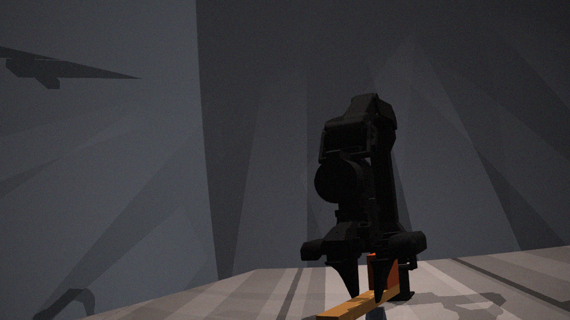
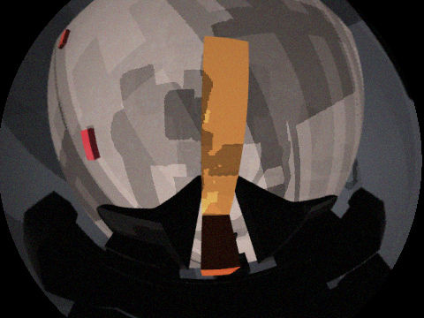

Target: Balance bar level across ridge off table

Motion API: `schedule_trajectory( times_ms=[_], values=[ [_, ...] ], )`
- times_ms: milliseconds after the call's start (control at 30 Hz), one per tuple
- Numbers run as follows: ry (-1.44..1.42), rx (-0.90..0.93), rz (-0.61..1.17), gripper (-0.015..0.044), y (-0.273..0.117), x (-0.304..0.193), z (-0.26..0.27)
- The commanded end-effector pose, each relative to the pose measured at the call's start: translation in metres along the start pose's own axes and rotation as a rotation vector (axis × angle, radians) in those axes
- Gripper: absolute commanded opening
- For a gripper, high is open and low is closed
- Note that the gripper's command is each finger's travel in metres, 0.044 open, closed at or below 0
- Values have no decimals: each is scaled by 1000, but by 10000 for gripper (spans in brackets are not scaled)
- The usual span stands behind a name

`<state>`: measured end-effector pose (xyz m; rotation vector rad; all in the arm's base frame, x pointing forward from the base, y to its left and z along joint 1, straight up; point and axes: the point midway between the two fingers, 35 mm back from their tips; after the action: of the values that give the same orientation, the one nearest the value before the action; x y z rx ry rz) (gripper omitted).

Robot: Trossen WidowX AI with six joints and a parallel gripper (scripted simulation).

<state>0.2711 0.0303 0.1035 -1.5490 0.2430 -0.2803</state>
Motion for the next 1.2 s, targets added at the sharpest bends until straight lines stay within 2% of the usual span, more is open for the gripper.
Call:
schedule_trajectory(
  times_ms=[0,1167],
  values=[
    [2,1,0,0,0,0,0],
    [2,1,0,0,3,0,0]
  ],
)
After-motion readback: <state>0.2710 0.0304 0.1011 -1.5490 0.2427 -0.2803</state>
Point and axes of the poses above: the point midway between the two fingers, 35 mm back from their tips, its own y axis out along the fingers, its own z axis across the jaws, x = y × z, and after that the axes turned 14 degrees about y, right-handed
